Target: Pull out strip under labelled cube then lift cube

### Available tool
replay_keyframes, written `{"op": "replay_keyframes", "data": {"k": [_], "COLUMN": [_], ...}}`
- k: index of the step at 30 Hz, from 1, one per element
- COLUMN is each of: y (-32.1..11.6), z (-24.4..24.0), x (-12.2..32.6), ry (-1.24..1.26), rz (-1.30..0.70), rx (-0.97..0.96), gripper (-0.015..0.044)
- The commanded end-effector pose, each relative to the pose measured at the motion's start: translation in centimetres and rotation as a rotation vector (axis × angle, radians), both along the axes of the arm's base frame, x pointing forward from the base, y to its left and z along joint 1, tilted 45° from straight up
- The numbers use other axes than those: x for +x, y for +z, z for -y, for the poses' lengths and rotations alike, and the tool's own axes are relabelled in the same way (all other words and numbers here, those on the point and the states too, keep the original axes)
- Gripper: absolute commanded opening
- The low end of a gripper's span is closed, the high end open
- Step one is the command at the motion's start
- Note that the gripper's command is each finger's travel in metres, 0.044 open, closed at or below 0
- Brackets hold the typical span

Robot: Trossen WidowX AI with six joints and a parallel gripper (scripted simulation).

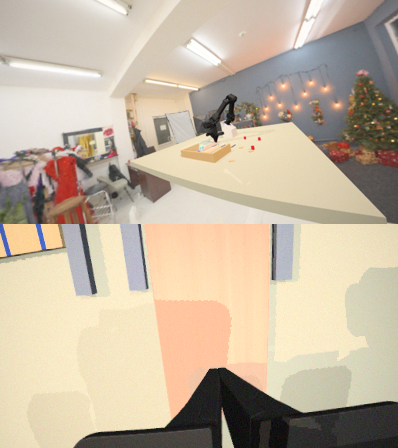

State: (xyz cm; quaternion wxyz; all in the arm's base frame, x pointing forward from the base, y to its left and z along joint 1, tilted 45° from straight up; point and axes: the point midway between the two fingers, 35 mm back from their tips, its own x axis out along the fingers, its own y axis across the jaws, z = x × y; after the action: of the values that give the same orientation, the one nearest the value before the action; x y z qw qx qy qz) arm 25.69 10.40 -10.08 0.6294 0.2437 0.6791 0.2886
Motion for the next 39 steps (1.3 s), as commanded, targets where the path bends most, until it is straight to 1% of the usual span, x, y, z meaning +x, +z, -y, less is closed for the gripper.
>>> {"op": "replay_keyframes", "data": {"k": [1,39], "y": [-0.3,0.1], "z": [-0.1,0.4], "x": [-1.5,-6.8], "ry": [0.009,0.009], "rz": [-0.027,-0.029], "rx": [-0.001,-0.001], "gripper": [0.0000,0.0000]}}
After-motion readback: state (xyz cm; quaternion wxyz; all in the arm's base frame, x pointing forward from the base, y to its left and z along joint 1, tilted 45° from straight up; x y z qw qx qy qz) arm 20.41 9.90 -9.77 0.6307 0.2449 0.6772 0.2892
